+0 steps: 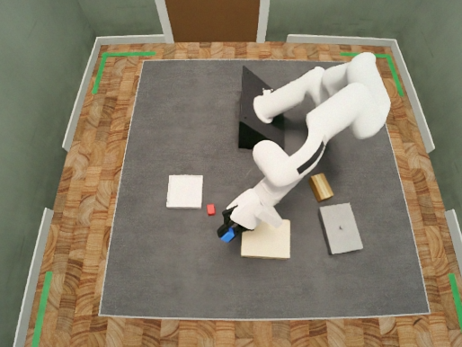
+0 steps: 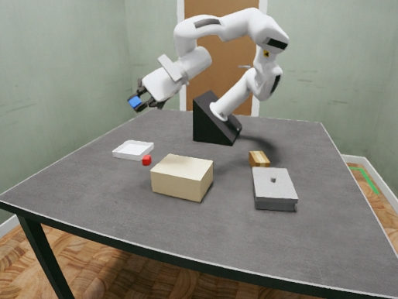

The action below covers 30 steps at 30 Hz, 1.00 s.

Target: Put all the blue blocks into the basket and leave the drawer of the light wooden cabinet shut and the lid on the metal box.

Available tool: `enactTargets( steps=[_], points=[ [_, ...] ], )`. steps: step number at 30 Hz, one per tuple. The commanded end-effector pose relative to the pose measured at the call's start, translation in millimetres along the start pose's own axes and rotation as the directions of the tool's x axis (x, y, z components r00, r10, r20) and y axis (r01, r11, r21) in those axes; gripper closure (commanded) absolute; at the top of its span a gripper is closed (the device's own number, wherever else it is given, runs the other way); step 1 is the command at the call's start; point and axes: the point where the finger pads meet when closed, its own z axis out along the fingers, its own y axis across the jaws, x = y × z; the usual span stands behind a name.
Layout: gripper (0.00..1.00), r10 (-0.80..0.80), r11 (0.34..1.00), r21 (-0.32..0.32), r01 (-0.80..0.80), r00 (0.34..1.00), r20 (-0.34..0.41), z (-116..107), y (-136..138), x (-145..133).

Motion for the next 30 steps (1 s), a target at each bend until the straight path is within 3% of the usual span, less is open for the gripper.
enactTargets(
  steps=[1, 11, 13, 14, 16, 24, 30],
  points=[
    [1.00, 0.146, 0.989, 0.002, -0.150, 0.962, 0.231, 17.8, 35.3, -65.1],
    [1.00, 0.352, 0.897, 0.100, -0.430, 0.834, 0.425, 40.7, 56.3, -202.3],
    [1.00, 0.352, 0.897, 0.100, -0.430, 0.834, 0.425, 40.7, 56.3, -202.3],
    [1.00, 0.389, 0.859, 0.114, -0.498, 0.782, 0.487, 48.3, 63.7, -238.7],
    [1.00, 0.403, 0.839, 0.122, -0.531, 0.755, 0.517, 52.7, 66.9, -256.3],
    [1.00, 0.444, 0.749, 0.124, -0.651, 0.631, 0.636, 55.0, 68.5, -263.4],
    [1.00, 0.447, 0.717, 0.120, -0.687, 0.584, 0.677, 55.0, 68.5, -263.4]
  ],
)
